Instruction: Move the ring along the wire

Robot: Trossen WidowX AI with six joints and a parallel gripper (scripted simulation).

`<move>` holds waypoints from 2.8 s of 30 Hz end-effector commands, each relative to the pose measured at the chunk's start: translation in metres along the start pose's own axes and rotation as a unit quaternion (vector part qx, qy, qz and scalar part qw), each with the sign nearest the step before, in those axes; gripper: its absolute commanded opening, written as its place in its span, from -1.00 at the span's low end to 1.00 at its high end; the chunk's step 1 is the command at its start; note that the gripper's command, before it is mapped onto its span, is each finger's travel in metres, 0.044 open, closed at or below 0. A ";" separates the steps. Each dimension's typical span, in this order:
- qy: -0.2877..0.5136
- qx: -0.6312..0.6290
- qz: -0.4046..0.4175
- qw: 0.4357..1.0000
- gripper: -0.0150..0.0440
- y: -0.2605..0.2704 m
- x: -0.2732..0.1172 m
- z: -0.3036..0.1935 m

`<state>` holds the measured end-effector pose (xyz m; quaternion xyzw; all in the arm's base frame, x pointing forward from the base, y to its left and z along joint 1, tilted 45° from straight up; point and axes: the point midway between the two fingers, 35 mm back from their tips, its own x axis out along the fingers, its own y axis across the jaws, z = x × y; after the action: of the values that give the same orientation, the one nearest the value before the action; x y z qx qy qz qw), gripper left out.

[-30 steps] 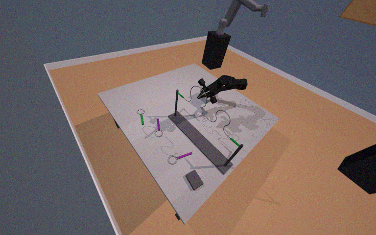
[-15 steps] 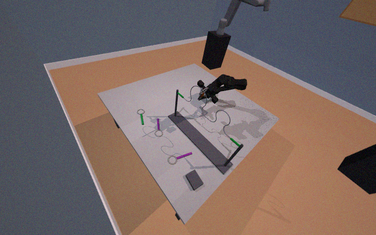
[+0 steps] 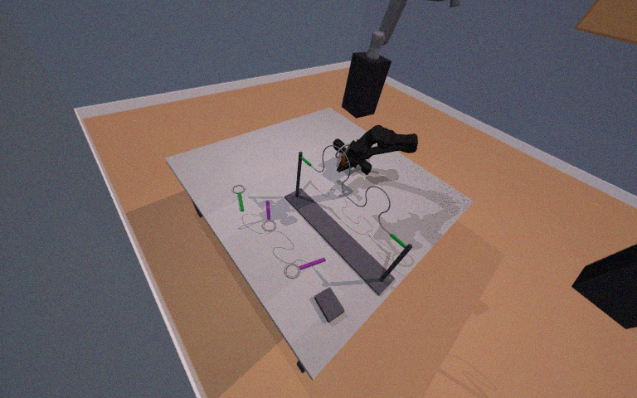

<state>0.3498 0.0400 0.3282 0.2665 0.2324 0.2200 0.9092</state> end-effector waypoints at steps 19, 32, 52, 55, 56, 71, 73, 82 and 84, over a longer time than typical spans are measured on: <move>-0.017 0.135 0.074 0.988 -1.00 0.012 0.001 0.000; -0.027 0.209 0.114 0.971 -1.00 0.019 0.001 0.003; -0.042 0.325 0.178 0.928 -1.00 0.029 -0.001 0.009; -0.045 0.341 0.187 0.920 -1.00 0.030 -0.002 0.010; -0.045 0.347 0.190 0.917 -1.00 0.031 -0.002 0.010; -0.056 0.429 0.235 0.871 -1.00 0.036 -0.005 0.016; -0.057 0.439 0.241 0.864 -1.00 0.037 -0.005 0.017; -0.063 0.486 0.266 0.830 -1.00 0.040 -0.007 0.021; -0.065 0.496 0.272 0.822 -1.00 0.040 -0.007 0.022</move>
<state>0.3445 0.0588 0.3705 0.7330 0.1720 0.2960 0.5878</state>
